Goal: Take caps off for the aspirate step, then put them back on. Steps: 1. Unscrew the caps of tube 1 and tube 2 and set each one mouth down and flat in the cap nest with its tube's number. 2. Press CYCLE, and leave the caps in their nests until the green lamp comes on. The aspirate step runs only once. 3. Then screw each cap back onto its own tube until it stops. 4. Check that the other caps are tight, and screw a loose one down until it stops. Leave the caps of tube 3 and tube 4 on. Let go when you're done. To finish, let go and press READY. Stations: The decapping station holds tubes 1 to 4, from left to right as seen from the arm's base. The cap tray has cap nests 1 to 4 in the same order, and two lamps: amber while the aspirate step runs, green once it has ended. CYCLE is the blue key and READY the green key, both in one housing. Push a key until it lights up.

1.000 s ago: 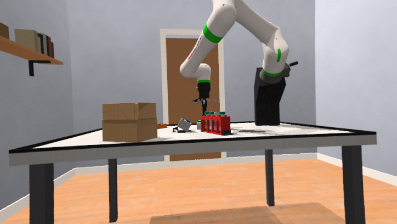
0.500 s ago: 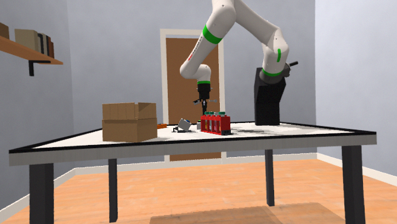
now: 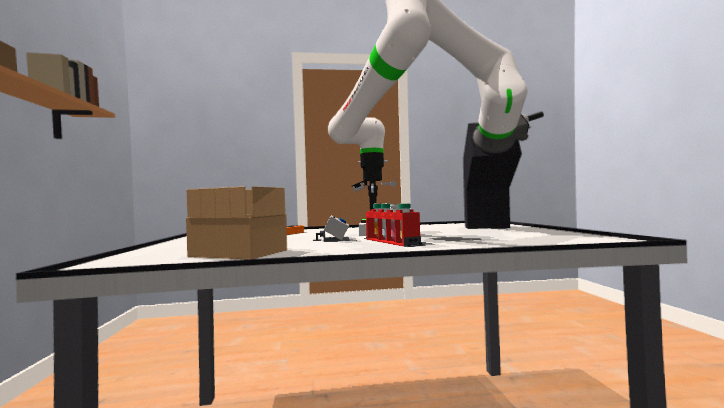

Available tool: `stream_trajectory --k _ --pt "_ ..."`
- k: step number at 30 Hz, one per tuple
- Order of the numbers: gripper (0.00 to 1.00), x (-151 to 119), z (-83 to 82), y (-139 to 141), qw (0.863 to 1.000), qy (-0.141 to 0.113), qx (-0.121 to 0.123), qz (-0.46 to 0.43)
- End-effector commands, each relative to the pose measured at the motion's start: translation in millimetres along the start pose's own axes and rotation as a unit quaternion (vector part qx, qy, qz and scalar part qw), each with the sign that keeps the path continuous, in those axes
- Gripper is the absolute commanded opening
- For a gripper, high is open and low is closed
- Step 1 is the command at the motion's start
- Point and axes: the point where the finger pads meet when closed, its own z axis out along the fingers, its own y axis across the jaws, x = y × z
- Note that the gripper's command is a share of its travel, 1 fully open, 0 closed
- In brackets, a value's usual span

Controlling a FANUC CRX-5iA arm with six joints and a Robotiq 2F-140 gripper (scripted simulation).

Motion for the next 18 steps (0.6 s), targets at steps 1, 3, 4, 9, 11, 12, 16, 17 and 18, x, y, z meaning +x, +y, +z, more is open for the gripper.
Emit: stream_trajectory --k 1,3,4,9,11,12,16,17,18 --pt "0.30 1 -0.8 0 1.000 0.001 0.000 0.000" --pt "0.30 1 -0.8 0 1.000 0.001 0.000 0.000" --pt "0.30 1 -0.8 0 1.000 0.001 0.000 0.000" --pt "0.30 1 -20.8 0 1.000 0.001 0.000 0.000" --pt "0.30 1 -30.8 0 1.000 0.001 0.000 0.000" --pt "0.30 1 -35.8 0 1.000 0.001 0.000 0.000" --pt "0.30 1 -55.8 0 1.000 0.001 0.000 0.000" --pt "0.30 1 -60.8 0 1.000 0.001 0.000 0.000" --pt "0.30 0 -65.8 0 1.000 0.001 0.000 0.000"
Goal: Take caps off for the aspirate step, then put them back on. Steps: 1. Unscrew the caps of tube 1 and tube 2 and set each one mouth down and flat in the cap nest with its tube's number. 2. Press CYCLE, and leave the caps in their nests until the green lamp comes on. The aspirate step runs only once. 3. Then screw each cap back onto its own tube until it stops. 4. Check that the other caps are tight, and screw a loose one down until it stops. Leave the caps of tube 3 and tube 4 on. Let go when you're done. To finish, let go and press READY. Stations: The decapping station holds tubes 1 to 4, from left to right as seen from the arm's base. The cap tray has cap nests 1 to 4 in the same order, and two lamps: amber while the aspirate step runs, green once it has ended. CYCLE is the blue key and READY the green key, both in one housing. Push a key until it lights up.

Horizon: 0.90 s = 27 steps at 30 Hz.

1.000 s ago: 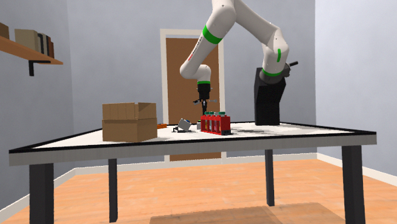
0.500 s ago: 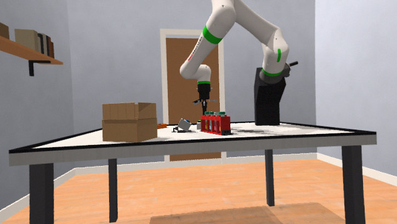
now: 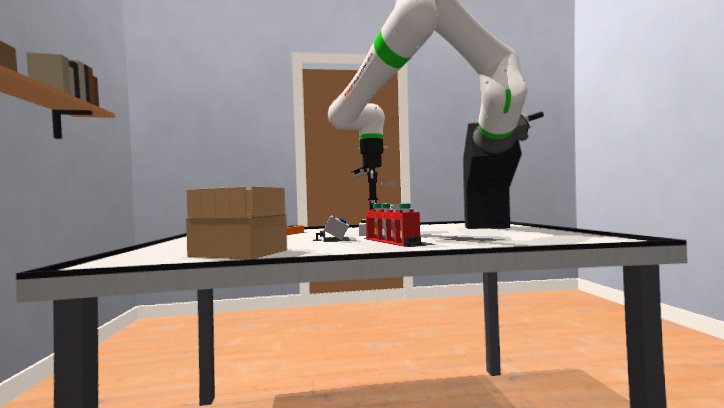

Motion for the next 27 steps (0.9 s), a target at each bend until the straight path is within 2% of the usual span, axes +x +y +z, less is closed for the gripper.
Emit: stream_trajectory --k 1,3,17,20,23,27 --pt "0.30 1 -16.4 0 1.000 0.001 0.000 0.000" --pt "0.30 1 -16.4 0 1.000 0.001 0.000 0.000" --pt "0.30 0 -85.9 0 1.000 0.001 0.000 0.000" --pt "0.30 0 -86.0 0 1.000 0.001 0.000 0.000" --pt "0.30 -6 -85.9 -24 0.992 0.001 0.000 0.124" --pt "0.30 -10 -85.9 -38 0.982 0.001 0.000 0.187"
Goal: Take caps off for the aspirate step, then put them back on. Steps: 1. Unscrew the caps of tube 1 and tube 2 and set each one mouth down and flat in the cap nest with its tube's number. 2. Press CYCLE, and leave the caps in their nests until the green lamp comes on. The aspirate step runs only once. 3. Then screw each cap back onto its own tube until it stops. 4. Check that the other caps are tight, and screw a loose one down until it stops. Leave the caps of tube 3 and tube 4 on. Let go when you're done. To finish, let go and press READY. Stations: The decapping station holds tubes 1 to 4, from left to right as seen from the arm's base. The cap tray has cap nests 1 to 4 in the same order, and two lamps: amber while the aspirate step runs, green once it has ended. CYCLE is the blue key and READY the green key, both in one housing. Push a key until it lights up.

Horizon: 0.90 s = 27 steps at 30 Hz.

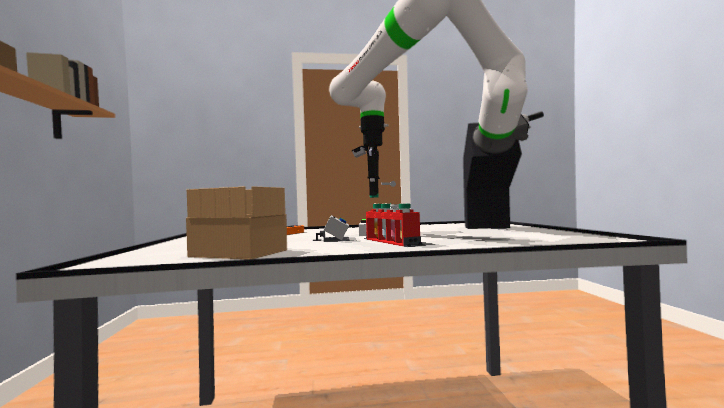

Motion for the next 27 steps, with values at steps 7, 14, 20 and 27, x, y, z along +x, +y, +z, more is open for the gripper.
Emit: stream_trajectory --k 7,14,20,27 --pt "0.30 -26 -1.5 -64 0.985 0.000 -0.006 0.175" --pt "0.30 -42 -1.0 -102 0.985 0.000 -0.006 0.175" --pt "0.30 -62 -0.4 -148 0.985 0.000 -0.006 0.175" --pt "0.30 -78 0.0 -185 0.985 0.000 -0.006 0.175"
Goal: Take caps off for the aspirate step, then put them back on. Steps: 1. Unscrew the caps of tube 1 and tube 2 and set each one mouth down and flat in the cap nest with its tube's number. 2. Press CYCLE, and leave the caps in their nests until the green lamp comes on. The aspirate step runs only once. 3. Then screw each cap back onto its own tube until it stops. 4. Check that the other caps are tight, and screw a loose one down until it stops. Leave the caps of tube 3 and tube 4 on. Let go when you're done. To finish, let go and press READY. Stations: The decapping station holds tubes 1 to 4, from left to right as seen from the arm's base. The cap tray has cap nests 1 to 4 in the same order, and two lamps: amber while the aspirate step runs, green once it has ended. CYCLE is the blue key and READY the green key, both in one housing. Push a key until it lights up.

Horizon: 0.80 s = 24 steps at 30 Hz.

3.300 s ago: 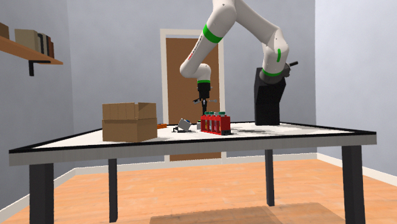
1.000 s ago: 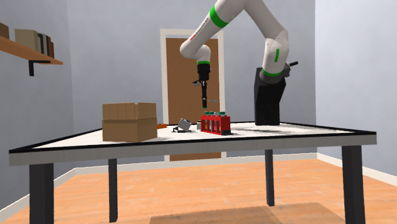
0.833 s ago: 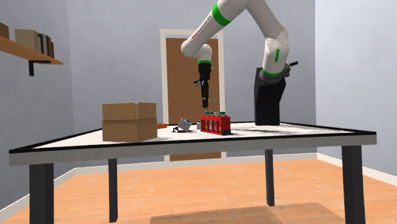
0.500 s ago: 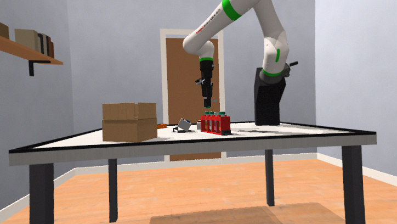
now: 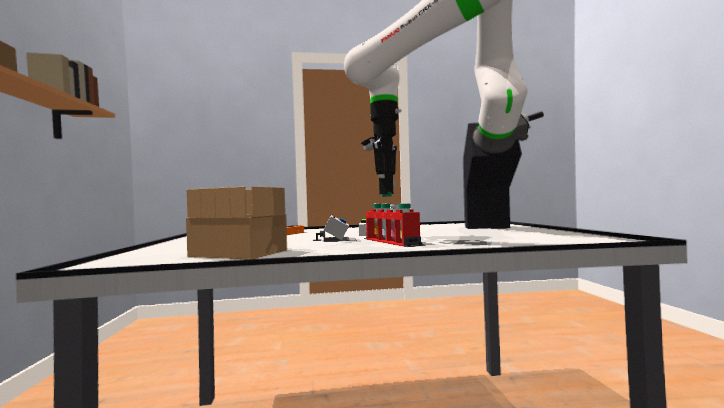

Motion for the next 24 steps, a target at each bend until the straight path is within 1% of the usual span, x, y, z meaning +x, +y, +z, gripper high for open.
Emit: stream_trajectory --k 1,11,20,24 --pt "0.30 -12 -1.2 -15 1.000 0.003 -0.003 0.001" --pt "0.30 -67 -0.6 -73 1.000 0.003 -0.003 0.001" --pt "0.30 -67 -0.6 -73 1.000 0.003 -0.003 0.001" --pt "0.30 -67 11.4 -73 1.000 0.003 -0.003 0.001"
